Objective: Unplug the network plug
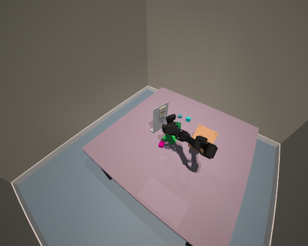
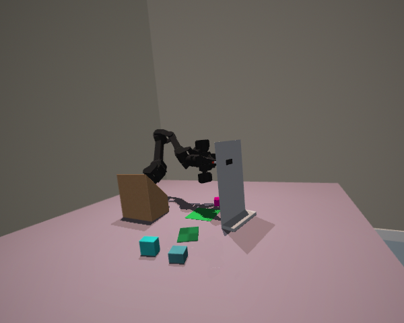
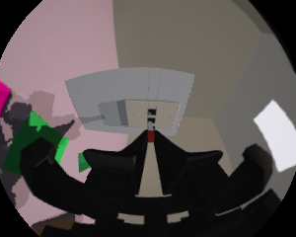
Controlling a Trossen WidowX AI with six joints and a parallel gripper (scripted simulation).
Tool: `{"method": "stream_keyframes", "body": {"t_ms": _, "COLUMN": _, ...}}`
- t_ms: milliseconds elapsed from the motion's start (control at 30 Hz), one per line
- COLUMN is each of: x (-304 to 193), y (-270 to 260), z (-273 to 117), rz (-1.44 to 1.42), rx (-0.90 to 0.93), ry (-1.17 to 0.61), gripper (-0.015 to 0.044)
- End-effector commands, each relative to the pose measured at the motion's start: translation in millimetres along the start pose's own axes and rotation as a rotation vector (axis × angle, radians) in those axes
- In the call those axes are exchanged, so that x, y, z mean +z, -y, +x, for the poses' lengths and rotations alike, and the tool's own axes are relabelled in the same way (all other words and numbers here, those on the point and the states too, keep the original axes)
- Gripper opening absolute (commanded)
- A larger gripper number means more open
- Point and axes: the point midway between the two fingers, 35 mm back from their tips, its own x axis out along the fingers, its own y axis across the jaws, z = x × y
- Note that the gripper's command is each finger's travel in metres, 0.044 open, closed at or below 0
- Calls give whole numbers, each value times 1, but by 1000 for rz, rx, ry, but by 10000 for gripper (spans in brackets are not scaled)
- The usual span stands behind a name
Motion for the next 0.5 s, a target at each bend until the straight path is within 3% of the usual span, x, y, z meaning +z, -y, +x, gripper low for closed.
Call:
{"method": "stream_keyframes", "body": {"t_ms": 0, "x": -1, "y": 1, "z": -2, "rz": 6, "rx": -3, "ry": 0, "gripper": 0}}
{"method": "stream_keyframes", "body": {"t_ms": 467, "x": -2, "y": 1, "z": -7, "rz": 6, "rx": -3, "ry": -1, "gripper": 0}}
